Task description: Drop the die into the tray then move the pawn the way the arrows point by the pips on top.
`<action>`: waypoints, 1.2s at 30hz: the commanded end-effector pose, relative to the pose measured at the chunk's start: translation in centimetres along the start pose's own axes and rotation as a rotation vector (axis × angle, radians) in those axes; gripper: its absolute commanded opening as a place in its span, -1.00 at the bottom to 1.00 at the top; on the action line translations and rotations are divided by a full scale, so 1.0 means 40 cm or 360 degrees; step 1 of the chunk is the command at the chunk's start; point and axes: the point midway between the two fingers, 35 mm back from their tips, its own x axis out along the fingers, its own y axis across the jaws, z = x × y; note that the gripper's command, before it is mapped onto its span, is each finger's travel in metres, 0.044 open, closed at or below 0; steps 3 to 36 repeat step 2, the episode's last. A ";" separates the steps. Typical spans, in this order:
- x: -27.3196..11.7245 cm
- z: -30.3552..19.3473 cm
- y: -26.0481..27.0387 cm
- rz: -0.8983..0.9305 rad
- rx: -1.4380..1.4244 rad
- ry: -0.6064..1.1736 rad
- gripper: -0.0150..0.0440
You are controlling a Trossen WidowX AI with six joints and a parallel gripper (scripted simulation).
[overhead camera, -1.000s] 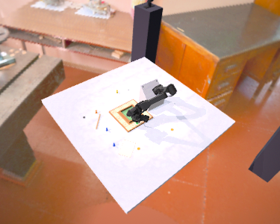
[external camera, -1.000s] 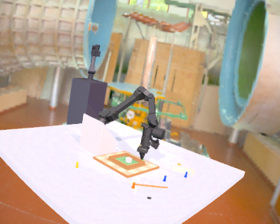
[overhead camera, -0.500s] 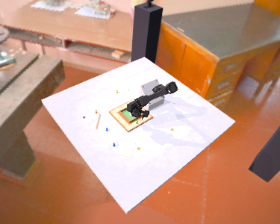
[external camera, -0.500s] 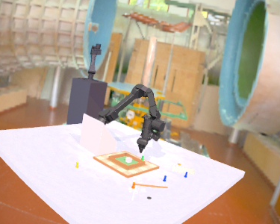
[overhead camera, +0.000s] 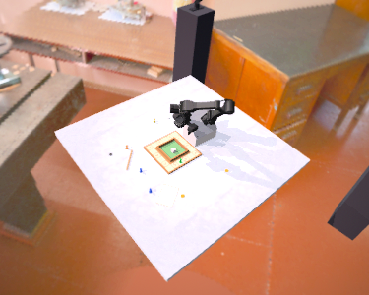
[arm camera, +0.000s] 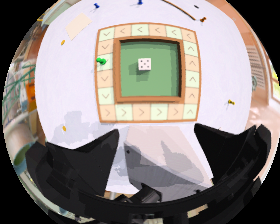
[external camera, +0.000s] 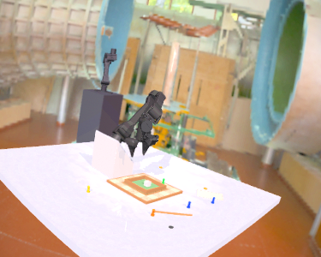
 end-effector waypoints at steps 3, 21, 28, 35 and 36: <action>0.003 0.012 0.005 0.0000 -0.0022 0.0001 1.00; 0.003 0.012 0.005 0.0000 -0.0022 0.0001 1.00; 0.003 0.012 0.005 0.0000 -0.0022 0.0001 1.00; 0.003 0.012 0.005 0.0000 -0.0022 0.0001 1.00; 0.003 0.012 0.005 0.0000 -0.0022 0.0001 1.00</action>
